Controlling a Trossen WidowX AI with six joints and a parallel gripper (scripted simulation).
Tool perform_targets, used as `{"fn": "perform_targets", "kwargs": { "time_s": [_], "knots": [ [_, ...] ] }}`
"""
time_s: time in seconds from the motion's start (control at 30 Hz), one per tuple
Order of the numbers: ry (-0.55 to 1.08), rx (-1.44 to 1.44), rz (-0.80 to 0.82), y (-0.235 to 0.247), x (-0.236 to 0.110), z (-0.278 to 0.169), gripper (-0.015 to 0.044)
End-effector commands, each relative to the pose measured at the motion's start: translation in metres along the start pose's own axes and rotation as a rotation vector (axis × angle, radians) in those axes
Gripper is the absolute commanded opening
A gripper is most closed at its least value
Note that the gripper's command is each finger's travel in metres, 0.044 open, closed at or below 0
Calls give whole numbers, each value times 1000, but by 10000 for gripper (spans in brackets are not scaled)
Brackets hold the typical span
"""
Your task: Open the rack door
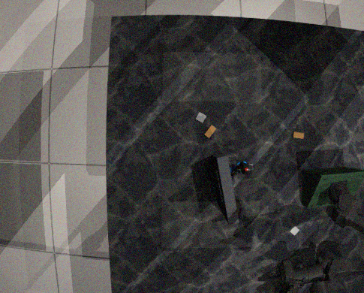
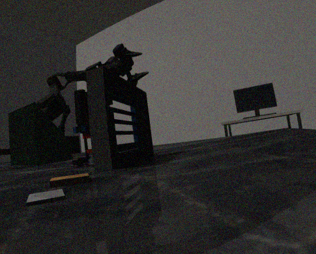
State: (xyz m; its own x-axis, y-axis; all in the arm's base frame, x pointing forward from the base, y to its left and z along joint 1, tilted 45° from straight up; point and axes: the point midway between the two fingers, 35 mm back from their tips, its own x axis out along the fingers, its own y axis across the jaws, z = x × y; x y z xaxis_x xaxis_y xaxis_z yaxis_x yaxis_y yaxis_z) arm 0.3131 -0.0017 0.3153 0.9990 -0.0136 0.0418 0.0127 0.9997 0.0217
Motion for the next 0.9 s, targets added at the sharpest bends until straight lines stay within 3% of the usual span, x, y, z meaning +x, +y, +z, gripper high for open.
{"fn": "perform_targets", "kwargs": {
  "time_s": [0.0,0.13,0.87],
  "knots": [
    [4,-2,0,0,1,-1,374],
    [79,-35,-2,-5,12,-12,281],
    [558,-157,34,-52,62,-100,281]
  ]
}}
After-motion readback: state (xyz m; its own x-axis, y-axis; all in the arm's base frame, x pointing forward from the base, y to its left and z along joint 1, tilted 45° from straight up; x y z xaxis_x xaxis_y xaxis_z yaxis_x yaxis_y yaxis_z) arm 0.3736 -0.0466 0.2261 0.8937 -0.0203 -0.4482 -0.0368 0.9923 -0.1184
